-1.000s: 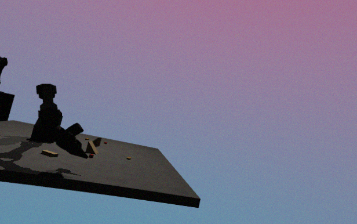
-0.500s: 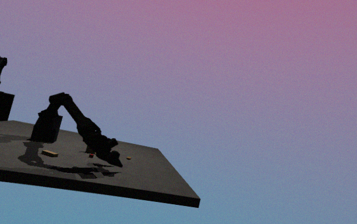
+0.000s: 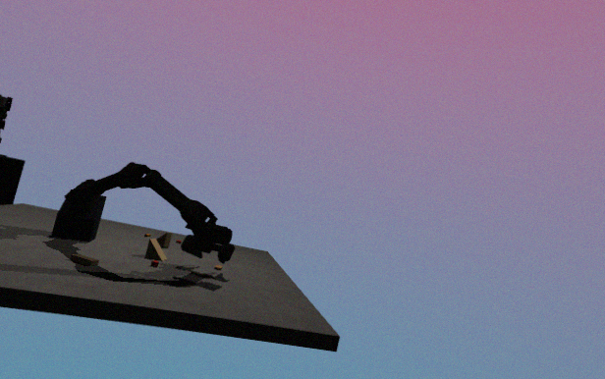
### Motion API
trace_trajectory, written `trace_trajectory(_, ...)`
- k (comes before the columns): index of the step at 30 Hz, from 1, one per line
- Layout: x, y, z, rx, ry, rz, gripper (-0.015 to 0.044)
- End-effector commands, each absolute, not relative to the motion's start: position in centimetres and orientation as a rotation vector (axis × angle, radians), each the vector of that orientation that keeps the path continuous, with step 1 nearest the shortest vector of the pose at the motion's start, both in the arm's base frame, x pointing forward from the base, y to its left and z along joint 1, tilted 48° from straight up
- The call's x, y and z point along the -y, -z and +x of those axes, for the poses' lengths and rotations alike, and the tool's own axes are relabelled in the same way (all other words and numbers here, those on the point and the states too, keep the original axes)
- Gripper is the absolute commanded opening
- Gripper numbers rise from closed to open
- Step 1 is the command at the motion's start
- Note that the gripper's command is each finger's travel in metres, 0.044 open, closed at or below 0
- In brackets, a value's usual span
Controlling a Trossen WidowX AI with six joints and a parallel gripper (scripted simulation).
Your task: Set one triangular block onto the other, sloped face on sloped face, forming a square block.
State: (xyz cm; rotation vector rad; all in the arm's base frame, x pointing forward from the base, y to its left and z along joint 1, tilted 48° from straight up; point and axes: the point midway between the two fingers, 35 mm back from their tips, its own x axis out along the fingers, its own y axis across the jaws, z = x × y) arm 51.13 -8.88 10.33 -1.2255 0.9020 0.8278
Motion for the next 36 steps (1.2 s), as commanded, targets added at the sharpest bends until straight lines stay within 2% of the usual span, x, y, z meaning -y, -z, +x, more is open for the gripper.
trace_trajectory(1, 3.8, -5.4, 49.5, -1.004, -1.049, -1.302, 0.0440)
trace_trajectory(11, -8.0, 3.2, 41.6, -1.209, -1.674, -1.620, 0.0440)
trace_trajectory(19, -13.9, 6.9, 33.4, -1.328, -2.233, -1.970, 0.0440)
trace_trajectory(36, -13.3, 8.0, 33.1, -1.330, -2.245, -1.979, 0.0440)
